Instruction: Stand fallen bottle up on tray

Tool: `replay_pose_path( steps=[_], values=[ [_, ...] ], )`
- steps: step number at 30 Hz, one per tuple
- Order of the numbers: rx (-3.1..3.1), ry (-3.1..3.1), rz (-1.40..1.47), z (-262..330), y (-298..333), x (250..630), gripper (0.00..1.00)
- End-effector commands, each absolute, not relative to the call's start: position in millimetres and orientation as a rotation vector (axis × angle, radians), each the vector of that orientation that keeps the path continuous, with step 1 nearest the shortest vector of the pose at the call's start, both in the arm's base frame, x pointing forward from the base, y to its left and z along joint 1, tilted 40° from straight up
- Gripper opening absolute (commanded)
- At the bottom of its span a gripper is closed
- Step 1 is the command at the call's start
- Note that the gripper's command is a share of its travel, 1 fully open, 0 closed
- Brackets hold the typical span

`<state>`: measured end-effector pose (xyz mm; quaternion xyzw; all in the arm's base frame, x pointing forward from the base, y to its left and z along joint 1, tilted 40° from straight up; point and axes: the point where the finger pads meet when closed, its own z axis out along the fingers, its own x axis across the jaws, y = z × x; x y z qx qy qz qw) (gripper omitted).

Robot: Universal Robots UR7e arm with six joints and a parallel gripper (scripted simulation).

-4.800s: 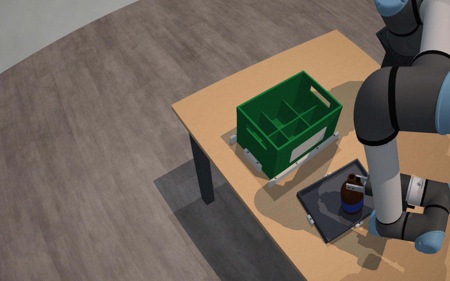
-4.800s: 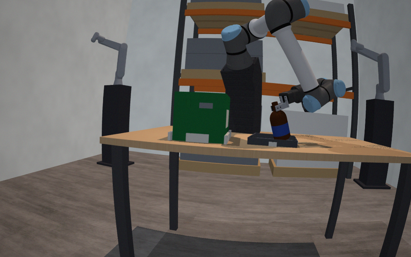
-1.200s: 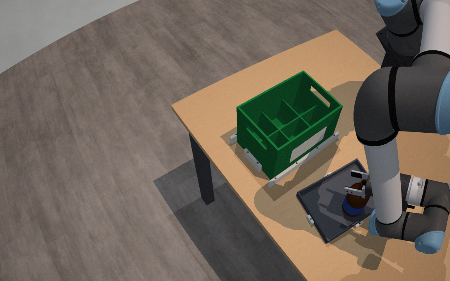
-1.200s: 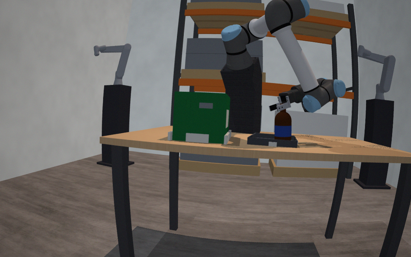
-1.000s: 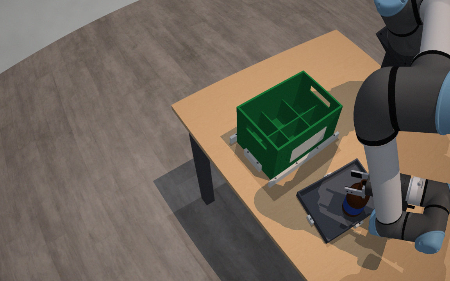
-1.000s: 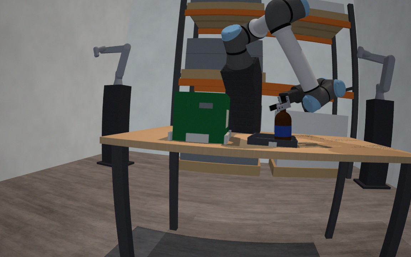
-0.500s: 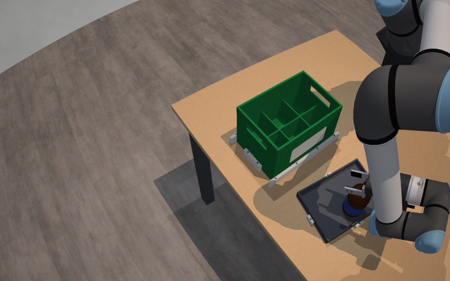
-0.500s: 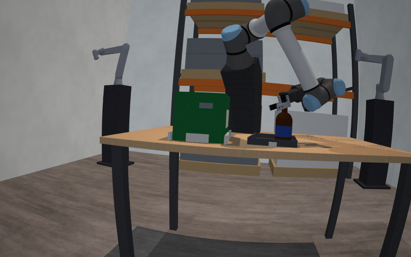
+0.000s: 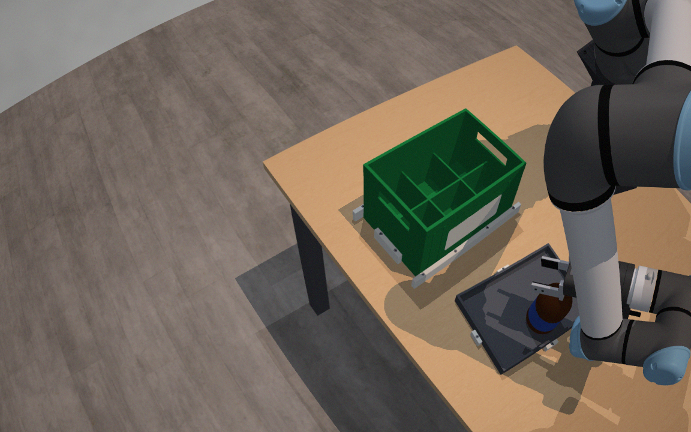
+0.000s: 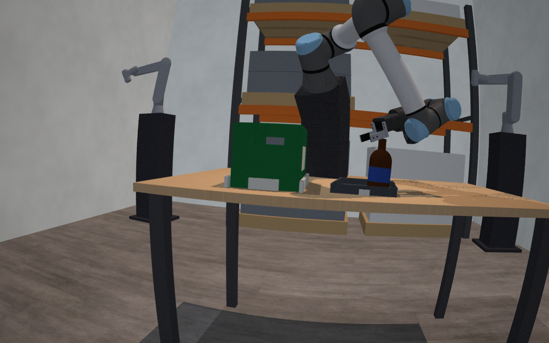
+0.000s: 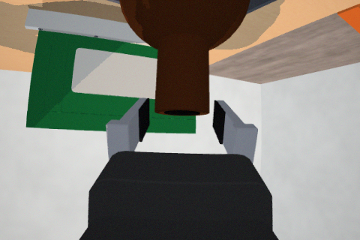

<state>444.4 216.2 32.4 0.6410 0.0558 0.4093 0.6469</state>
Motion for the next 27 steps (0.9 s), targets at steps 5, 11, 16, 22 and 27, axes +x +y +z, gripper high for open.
replay_pose_path(
  steps=[5, 11, 16, 22, 27],
  values=[
    [1.458, 0.127, 0.928, 48, 219, 430, 1.0],
    [1.458, 0.127, 0.928, 60, 221, 421, 1.0],
    [1.458, 0.127, 0.928, 65, 222, 416, 1.0],
    [1.458, 0.127, 0.928, 76, 223, 407, 1.0],
    [1.458, 0.127, 0.928, 84, 225, 400, 1.0]
  ],
)
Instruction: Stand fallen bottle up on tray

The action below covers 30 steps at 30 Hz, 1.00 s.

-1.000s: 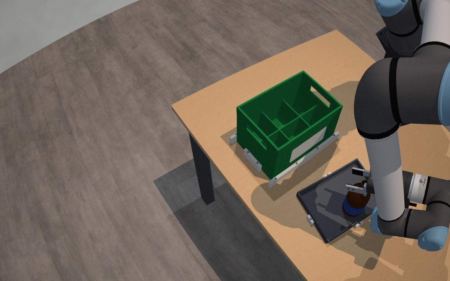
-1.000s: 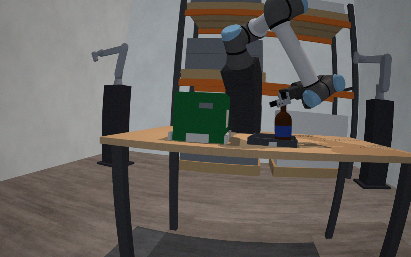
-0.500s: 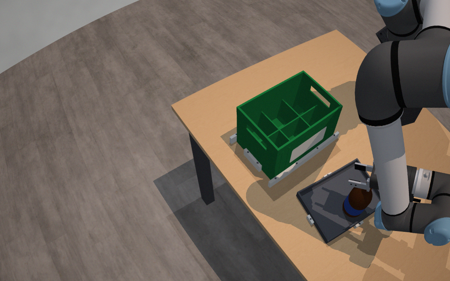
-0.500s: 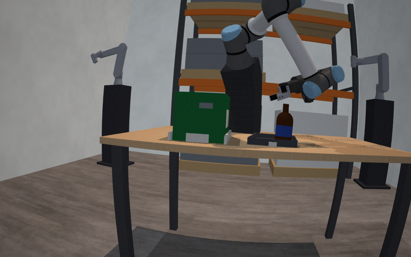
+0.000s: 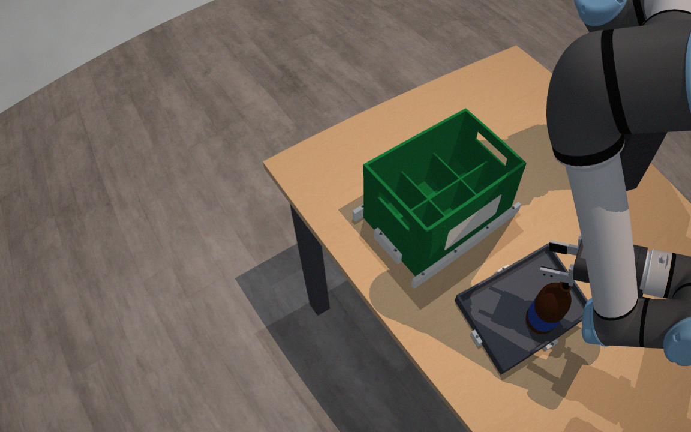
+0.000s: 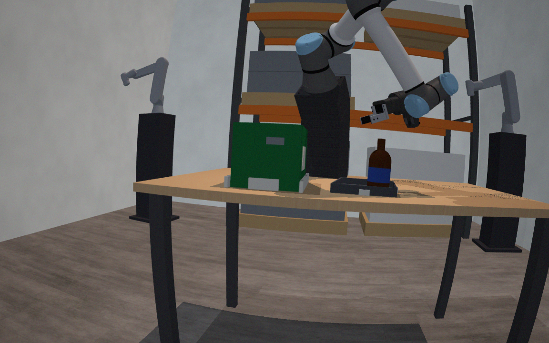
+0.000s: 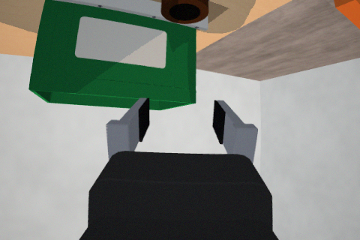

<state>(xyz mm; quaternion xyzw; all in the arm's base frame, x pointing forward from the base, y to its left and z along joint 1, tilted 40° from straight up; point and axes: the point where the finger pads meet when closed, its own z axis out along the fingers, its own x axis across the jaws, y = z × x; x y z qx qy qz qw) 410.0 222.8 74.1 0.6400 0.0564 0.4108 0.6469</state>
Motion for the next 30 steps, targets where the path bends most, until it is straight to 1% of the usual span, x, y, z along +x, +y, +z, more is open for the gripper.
replay_pose_path(
  steps=[1, 24, 25, 30],
  values=[
    [1.458, 0.127, 0.928, 85.2, 224.8, 399.4, 1.0],
    [1.459, 0.125, 0.927, 94.4, 226.0, 392.2, 1.0],
    [1.459, 0.125, 0.927, 94.3, 226.1, 392.3, 0.0],
    [1.459, 0.126, 0.927, 94.0, 226.1, 392.3, 0.0]
  ],
)
